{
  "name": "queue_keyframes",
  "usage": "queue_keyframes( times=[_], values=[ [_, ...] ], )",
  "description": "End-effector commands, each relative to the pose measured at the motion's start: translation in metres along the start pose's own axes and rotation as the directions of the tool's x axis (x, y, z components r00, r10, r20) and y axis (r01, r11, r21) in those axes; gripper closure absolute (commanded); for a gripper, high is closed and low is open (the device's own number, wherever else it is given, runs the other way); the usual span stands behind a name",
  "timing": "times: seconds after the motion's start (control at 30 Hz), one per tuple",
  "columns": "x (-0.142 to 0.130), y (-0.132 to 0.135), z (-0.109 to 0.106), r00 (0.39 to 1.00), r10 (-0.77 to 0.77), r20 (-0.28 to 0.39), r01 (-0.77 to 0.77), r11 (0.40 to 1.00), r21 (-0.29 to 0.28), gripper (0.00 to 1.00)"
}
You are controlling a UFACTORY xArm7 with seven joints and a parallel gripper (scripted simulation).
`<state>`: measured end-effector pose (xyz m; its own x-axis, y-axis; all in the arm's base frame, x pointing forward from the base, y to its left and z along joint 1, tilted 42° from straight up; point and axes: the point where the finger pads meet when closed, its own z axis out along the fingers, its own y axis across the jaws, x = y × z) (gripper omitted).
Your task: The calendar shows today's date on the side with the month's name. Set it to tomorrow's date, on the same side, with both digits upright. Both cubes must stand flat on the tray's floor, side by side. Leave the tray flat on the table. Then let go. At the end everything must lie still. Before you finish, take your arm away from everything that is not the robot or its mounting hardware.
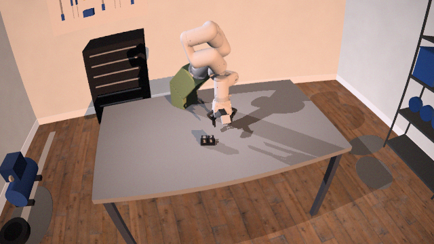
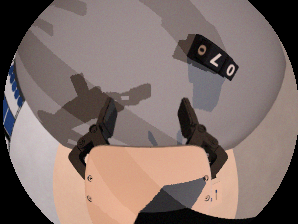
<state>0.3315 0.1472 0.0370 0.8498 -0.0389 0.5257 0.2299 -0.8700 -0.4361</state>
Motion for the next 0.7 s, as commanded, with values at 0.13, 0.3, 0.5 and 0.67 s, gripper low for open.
queue_keyframes(
  times=[0.13,0.3,0.5,0.67],
  values=[
    [0.003,-0.004,0.002,1.000,0.013,0.006,-0.013,1.000,-0.012,0.00],
    [0.002,-0.004,0.013,1.000,0.013,0.006,-0.012,1.000,-0.012,0.00],
    [0.002,-0.003,0.030,1.000,0.013,0.006,-0.012,1.000,-0.012,0.00],
    [0.002,-0.003,0.034,1.000,0.013,0.006,-0.012,1.000,-0.012,0.00]
  ],
)
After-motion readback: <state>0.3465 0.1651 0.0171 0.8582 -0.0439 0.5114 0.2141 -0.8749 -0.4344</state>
